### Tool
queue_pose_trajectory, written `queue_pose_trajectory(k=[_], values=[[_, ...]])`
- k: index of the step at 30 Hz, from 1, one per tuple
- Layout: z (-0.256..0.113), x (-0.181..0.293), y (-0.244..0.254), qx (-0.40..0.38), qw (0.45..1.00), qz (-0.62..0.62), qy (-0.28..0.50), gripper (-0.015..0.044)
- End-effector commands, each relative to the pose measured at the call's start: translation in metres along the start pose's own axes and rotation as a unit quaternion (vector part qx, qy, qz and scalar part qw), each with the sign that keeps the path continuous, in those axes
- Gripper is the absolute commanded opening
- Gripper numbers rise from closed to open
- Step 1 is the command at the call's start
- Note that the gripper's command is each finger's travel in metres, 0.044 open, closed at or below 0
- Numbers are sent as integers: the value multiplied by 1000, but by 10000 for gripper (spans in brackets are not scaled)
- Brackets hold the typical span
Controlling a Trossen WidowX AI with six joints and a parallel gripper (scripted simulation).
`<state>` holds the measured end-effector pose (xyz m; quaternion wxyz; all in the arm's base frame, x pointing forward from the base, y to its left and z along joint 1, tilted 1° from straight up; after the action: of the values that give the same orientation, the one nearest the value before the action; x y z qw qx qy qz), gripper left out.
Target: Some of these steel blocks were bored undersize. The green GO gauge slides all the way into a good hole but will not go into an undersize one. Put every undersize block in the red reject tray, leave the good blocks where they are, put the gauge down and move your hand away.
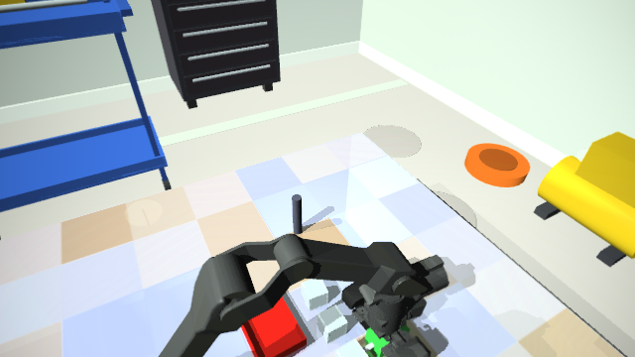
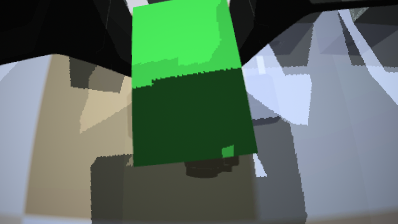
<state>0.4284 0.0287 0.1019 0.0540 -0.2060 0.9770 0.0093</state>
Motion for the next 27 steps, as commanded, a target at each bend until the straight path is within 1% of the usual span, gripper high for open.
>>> queue_pose_trajectory(k=[1, 27], values=[[-5, -4, -1, 2, 1000, -2, -7, 0], [-3, -10, -2, 2, 1000, -2, -8, 0]])
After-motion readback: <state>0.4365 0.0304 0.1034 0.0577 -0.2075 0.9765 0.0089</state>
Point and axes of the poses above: the point midway between the two fingers, 35 mm back from their tips, its own z axis out along the fingers, its own y axis across the jaws, x = y × z, the point moved 7 cm from there along -z, back along the fingers, and after that the axes turned 11 degrees about -z, right-handed, at the moved point
